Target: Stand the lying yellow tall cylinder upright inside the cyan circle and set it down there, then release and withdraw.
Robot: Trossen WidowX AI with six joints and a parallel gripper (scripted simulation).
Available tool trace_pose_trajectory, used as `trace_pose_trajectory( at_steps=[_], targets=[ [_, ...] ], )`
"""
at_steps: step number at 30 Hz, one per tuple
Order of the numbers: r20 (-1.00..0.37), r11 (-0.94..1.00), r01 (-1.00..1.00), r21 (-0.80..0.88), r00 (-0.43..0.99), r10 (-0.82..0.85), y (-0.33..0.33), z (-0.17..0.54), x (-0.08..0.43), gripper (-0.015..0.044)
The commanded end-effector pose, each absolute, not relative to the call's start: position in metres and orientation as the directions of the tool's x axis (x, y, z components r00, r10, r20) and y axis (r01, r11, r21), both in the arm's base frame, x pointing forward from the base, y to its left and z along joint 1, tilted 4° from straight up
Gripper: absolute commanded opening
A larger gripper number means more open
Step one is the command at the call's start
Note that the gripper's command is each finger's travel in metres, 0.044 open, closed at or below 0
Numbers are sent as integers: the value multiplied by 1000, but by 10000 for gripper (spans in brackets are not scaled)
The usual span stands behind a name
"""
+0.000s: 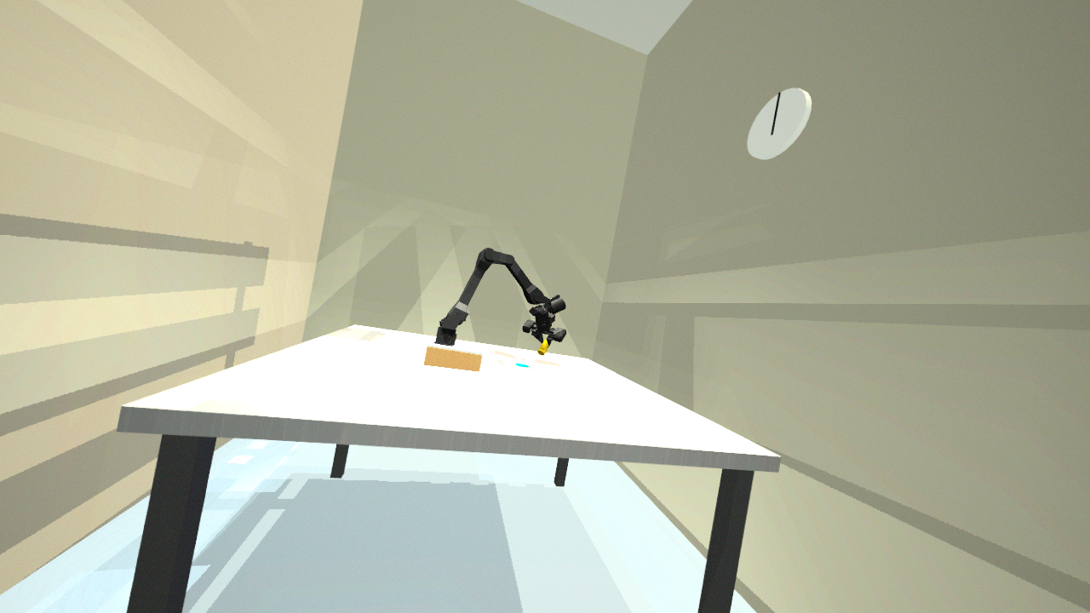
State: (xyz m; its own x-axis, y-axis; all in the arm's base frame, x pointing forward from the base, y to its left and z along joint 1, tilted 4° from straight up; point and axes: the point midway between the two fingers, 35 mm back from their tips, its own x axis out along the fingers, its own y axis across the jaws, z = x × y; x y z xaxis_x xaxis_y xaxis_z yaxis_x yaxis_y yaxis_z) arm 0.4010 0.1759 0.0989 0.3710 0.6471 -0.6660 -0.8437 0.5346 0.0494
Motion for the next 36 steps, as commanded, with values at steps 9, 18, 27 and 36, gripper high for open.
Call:
trace_pose_trajectory(
  at_steps=[9,18,27,36],
  targets=[
    [-602,538,-840,68,395,694,173,100,404,105],
    [-557,536,-841,77,409,723,171,101,406,105],
    [-512,531,-843,84,421,749,169,102,406,105],
    [-467,525,-847,90,429,773,166,103,405,105]
  ],
)
